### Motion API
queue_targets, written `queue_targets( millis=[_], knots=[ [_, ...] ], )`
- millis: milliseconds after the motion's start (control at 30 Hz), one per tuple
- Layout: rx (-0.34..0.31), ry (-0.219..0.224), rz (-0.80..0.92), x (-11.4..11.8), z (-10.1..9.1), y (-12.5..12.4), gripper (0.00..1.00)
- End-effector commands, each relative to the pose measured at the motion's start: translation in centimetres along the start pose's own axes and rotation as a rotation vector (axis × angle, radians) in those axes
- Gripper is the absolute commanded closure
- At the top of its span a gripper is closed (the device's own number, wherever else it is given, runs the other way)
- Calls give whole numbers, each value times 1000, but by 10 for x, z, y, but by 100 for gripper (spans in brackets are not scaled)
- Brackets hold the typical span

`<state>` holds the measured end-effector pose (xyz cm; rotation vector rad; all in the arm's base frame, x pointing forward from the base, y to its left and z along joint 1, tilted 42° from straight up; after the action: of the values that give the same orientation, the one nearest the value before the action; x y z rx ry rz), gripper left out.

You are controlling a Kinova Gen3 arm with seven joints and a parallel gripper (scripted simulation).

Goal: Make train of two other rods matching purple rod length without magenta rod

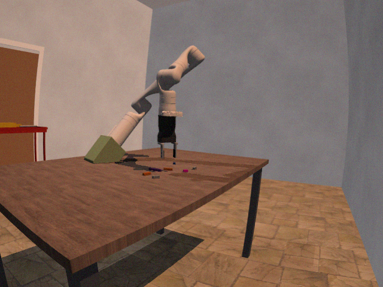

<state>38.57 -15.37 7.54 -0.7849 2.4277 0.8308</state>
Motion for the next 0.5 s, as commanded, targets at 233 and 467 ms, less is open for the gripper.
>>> queue_targets(
  millis=[233, 467],
  knots=[
    [9, -11, -285, -16, -8, 16, 0],
    [9, -11, -583, -29, -12, 34, 0]
  ],
)
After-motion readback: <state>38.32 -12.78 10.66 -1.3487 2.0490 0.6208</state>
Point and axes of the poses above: the point where the finger pads meet when closed, its own z axis out along the fingers, its own x axis across the jaws, y = z × x, the point moved 7 cm from there along -z, back along the fingers, and after that the axes turned 15 degrees about z, right-handed, at the moved point
